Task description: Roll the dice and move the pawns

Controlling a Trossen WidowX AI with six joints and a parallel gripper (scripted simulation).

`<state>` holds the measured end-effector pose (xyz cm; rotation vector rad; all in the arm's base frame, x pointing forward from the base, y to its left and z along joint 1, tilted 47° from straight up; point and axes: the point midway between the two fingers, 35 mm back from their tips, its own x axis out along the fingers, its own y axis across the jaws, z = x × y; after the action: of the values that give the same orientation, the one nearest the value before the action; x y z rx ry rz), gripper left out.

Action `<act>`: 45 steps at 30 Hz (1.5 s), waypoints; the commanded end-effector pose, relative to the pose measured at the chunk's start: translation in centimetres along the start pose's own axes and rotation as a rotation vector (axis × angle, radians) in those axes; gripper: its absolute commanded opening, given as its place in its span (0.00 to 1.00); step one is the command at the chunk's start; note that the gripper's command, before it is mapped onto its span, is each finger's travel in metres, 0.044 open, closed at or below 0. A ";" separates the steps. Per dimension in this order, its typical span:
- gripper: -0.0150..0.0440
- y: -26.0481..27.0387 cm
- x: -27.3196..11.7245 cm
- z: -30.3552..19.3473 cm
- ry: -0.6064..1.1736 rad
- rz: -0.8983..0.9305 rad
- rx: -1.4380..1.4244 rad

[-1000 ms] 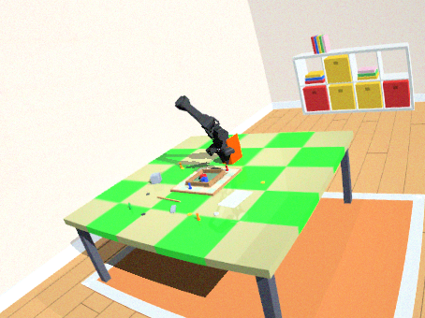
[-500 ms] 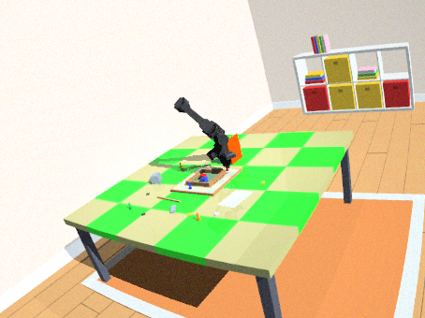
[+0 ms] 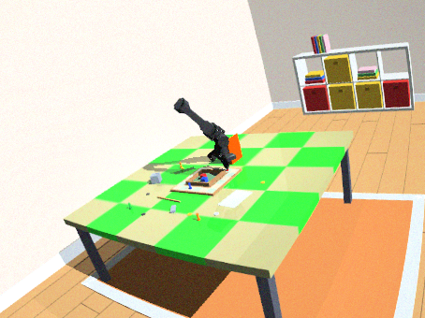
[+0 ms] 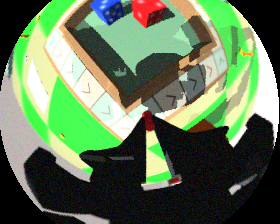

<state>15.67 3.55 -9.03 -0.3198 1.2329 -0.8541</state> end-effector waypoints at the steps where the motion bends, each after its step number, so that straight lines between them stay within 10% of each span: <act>1: 0.29 -0.1 0.1 0.0 -0.004 -0.005 -0.007; 28: 0.25 0.3 -12.6 0.3 0.000 -0.002 -0.008; 45: 0.25 -4.3 -8.2 3.5 0.002 0.007 -0.012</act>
<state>16.44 7.22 0.31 -0.3246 1.2450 -0.8442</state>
